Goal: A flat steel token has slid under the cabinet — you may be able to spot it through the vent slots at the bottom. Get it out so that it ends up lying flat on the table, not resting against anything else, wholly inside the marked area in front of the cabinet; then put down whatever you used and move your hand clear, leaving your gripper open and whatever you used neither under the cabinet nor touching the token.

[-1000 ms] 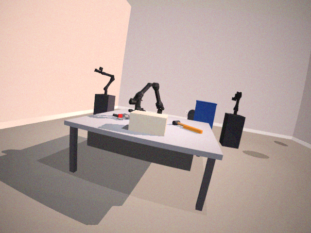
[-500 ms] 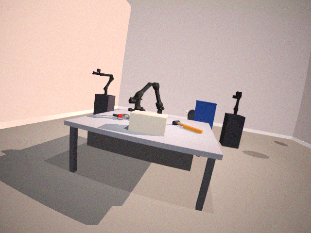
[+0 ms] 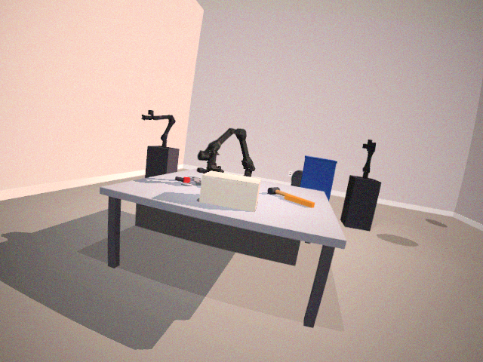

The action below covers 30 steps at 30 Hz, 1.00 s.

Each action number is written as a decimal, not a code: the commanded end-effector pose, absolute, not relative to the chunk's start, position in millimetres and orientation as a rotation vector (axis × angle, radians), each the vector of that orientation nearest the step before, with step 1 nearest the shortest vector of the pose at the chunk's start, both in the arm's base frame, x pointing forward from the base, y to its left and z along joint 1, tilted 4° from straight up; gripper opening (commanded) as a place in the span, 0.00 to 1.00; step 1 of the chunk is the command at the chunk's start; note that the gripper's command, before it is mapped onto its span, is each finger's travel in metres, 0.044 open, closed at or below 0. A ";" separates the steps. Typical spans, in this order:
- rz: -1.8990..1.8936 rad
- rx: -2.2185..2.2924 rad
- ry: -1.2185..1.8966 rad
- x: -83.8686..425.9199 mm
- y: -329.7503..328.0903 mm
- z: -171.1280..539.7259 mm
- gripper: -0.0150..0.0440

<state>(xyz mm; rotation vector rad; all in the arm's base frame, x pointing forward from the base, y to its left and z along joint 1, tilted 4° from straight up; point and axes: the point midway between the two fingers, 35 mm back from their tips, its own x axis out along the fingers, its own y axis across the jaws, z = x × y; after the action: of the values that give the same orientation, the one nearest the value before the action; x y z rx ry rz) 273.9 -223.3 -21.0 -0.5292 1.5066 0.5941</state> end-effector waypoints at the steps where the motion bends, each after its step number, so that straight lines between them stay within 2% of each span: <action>1: 0.601 -0.542 1.494 277.1 -228.8 -18.8 0.25; 30: 0.627 -0.572 1.485 283.4 -254.4 -19.0 0.25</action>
<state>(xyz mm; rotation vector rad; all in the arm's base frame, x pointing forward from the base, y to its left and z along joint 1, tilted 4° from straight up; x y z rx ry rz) 280.4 -250.4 -21.2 -0.5657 1.4962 0.6275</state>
